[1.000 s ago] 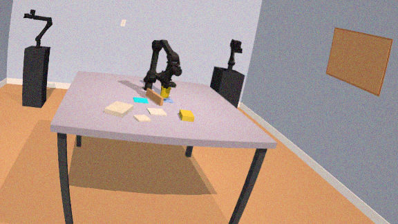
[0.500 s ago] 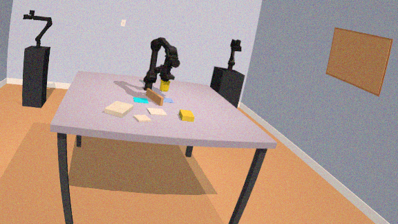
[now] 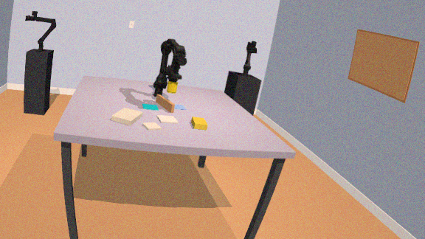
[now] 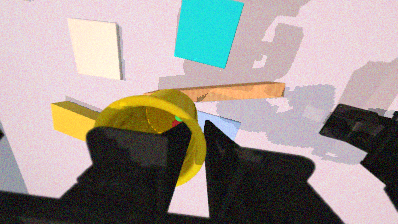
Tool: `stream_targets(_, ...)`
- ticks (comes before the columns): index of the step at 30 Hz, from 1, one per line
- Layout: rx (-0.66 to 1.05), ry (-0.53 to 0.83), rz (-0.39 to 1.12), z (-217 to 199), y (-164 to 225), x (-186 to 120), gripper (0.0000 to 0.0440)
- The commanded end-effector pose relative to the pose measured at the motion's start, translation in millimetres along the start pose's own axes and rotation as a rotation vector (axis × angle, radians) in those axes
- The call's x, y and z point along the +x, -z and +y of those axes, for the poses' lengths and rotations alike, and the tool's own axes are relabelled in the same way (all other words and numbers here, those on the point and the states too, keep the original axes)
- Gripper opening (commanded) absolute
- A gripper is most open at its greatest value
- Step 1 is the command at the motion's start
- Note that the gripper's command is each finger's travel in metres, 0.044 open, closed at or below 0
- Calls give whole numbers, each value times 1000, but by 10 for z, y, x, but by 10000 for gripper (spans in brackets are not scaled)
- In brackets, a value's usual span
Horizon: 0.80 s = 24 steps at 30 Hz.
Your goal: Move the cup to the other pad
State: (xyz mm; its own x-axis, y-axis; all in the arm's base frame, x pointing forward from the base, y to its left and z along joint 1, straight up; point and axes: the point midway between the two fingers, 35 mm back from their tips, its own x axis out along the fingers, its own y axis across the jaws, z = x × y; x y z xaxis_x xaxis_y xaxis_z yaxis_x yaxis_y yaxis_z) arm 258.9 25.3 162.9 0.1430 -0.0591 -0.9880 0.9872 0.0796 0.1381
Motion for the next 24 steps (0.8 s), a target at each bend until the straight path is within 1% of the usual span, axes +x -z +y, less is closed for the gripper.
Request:
stream_targets(1, 37, -38, -14, 95, -146, -34, 0)
stream_targets(12, 123, -87, -45, 254, -500, 59, 0)
stream_targets(24, 189, -101, -72, 306, -800, 305, 0)
